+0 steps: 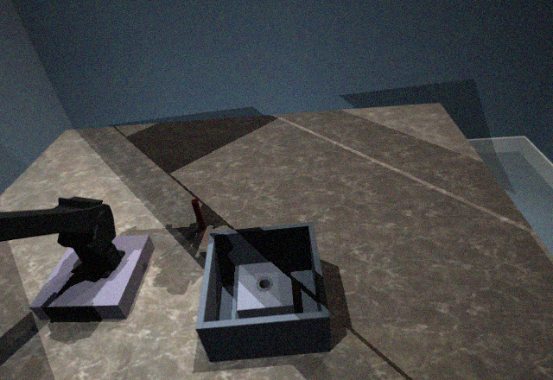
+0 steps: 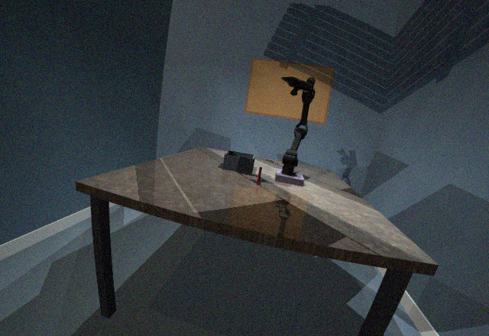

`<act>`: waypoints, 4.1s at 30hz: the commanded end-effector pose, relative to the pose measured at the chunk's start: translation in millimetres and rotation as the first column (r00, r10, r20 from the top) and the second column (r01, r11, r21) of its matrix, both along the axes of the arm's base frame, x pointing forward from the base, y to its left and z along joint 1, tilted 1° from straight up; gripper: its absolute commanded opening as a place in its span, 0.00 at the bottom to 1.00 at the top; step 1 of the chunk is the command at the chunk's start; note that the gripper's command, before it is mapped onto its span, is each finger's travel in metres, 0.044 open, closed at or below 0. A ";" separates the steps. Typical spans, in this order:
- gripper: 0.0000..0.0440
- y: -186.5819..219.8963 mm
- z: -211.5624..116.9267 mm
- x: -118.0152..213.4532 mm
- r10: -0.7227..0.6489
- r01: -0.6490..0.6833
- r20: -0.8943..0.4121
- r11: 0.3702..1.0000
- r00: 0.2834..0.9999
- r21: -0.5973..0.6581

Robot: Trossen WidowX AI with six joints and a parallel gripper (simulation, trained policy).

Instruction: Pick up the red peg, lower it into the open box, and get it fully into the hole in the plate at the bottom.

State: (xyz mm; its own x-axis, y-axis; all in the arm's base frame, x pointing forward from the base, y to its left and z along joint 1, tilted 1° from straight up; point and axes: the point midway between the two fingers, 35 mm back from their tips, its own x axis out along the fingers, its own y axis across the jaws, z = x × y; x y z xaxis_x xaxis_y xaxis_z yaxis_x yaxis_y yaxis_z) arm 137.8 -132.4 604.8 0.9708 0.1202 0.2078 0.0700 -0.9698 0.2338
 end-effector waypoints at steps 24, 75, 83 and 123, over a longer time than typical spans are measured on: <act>1.00 157.3 -37.4 -6.7 0.099 -0.004 0.093 0.708 0.991 -0.706; 1.00 280.1 -414.0 19.3 0.046 -0.677 -0.864 -0.601 0.501 -0.424; 1.00 280.9 -465.9 7.0 -0.038 -0.712 -0.931 -0.656 0.362 -0.250; 0.10 282.1 -604.4 2.5 -0.186 -0.735 -0.960 -0.678 0.208 -0.028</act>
State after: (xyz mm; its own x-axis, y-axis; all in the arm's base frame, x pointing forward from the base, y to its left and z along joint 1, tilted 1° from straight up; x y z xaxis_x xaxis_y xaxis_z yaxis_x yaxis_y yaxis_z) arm 141.4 150.8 2.8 -0.0032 -0.0962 -0.9954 0.5732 0.8154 -0.0806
